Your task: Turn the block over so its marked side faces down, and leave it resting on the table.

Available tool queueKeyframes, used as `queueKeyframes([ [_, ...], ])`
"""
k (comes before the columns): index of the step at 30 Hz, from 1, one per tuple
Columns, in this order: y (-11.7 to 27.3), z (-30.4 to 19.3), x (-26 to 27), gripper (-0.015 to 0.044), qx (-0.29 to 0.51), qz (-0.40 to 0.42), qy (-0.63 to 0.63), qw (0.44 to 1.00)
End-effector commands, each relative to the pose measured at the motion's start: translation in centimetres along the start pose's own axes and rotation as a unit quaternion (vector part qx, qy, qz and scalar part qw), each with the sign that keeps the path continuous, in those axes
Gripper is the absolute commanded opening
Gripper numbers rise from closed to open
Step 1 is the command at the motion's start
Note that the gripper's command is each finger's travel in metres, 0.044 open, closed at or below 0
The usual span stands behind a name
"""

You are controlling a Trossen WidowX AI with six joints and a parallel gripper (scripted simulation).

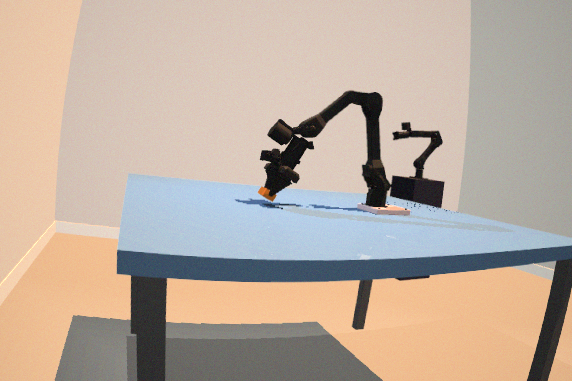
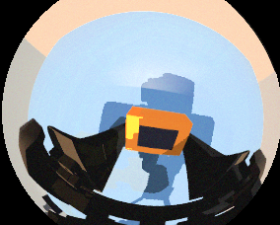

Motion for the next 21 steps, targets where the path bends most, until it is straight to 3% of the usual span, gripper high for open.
queueKeyframes([
  [1, 0.5, -0.7, -0.1, 0.0, -0.032, 0.009, 0.001, 0.999],
  [10, 0.4, -1.3, -0.3, 0.0, -0.054, 0.013, 0.001, 0.998],
  [21, -2.4, -2.5, -0.7, 0.0, -0.131, 0.03, -0.006, 0.991],
])
Point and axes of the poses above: the point midway between the two fingers, 35 mm back from their tips, its own y axis back along the fingers, its own x axis across the jaws, z = x × y, the point moved 10 cm from there along y, back along the fingers, and after that the axes turned 13 degrees about -y, right-handed, at the moved point
